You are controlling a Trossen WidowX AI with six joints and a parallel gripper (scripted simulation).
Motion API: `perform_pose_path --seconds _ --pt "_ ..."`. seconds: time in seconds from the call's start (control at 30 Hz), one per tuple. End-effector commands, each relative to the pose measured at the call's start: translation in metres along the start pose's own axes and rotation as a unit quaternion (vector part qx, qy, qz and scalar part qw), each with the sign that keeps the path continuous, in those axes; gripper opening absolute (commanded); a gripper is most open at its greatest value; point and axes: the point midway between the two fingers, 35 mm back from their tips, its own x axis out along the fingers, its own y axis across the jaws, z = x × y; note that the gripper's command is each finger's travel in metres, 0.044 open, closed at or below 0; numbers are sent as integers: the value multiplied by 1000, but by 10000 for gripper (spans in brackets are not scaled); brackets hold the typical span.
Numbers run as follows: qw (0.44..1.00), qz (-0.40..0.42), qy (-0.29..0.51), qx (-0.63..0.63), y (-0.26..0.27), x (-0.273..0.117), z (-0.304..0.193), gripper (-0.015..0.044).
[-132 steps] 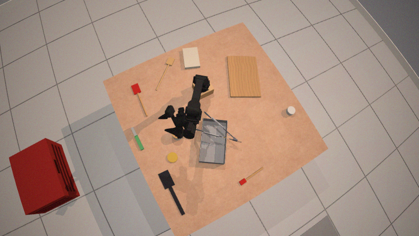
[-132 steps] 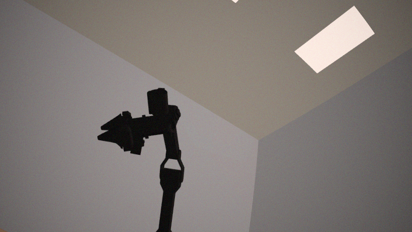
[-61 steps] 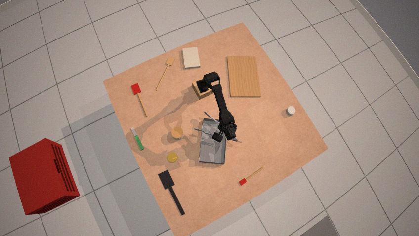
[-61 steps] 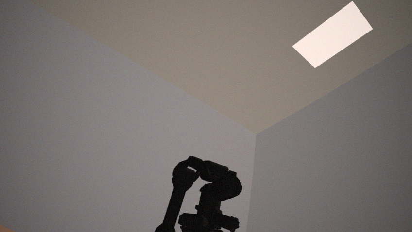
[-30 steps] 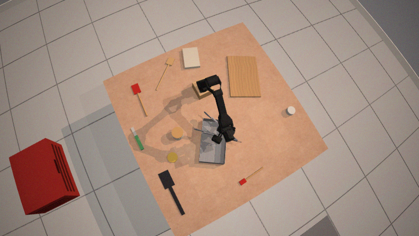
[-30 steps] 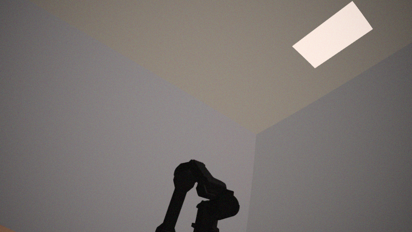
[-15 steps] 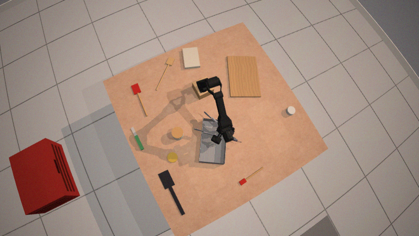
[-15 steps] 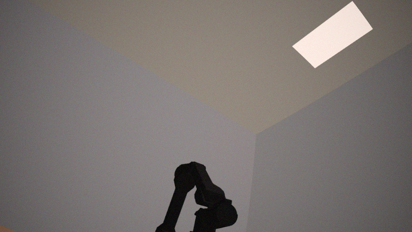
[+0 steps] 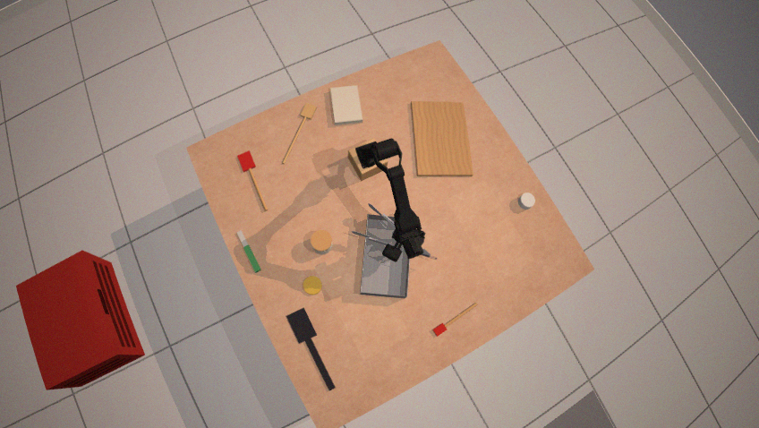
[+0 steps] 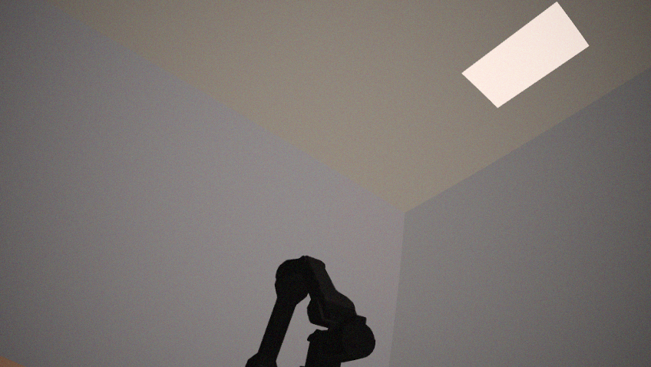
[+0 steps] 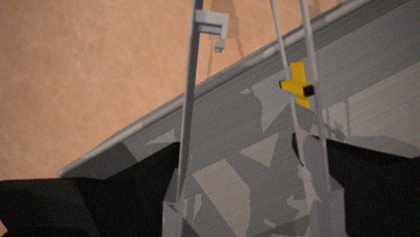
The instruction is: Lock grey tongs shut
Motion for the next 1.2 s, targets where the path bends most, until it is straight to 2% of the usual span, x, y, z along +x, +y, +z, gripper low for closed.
perform_pose_path --seconds 0.0,1.17 --pt "1000 0 0 0 0 0 0 340" --pt "1000 0 0 0 0 0 0 107"
